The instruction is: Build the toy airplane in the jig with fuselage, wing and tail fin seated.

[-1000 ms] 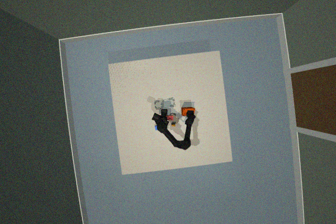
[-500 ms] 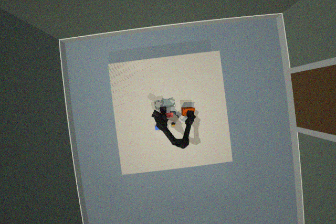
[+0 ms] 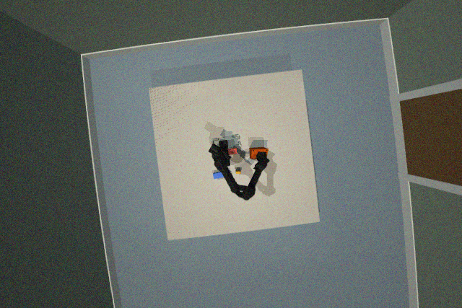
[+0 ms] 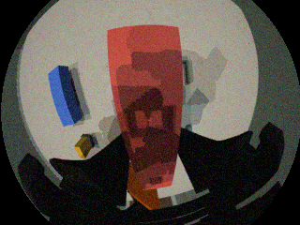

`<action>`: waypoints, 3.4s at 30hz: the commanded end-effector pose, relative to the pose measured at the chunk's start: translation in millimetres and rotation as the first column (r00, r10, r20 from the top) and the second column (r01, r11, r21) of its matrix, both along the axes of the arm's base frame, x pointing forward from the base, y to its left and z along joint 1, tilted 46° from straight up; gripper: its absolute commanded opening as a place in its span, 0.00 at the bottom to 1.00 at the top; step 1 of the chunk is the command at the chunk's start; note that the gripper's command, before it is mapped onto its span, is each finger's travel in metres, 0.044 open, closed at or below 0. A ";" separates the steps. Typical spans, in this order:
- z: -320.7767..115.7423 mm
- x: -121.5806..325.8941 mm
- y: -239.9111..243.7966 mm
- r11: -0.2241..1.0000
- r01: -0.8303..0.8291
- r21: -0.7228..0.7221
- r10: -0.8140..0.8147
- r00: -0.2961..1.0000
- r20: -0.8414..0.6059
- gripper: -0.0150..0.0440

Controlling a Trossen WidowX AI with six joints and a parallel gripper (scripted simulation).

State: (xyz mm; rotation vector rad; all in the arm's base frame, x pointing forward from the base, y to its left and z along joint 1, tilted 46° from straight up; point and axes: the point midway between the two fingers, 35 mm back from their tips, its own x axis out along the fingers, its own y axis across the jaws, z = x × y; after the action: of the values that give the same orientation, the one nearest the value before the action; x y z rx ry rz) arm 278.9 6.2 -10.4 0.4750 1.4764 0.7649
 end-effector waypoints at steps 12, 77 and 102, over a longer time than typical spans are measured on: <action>-49.3 -4.3 -17.7 0.999 -0.050 0.002 0.050 0.998 0.048 0.25; -110.5 -14.6 1.1 0.996 -0.084 0.007 0.083 0.993 0.082 0.59; -108.9 -13.6 0.2 0.996 -0.091 0.002 0.090 0.992 0.088 0.84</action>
State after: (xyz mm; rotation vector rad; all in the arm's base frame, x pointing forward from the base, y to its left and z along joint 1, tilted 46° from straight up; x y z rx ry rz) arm 265.2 6.6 -119.5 0.3776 1.4219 0.8517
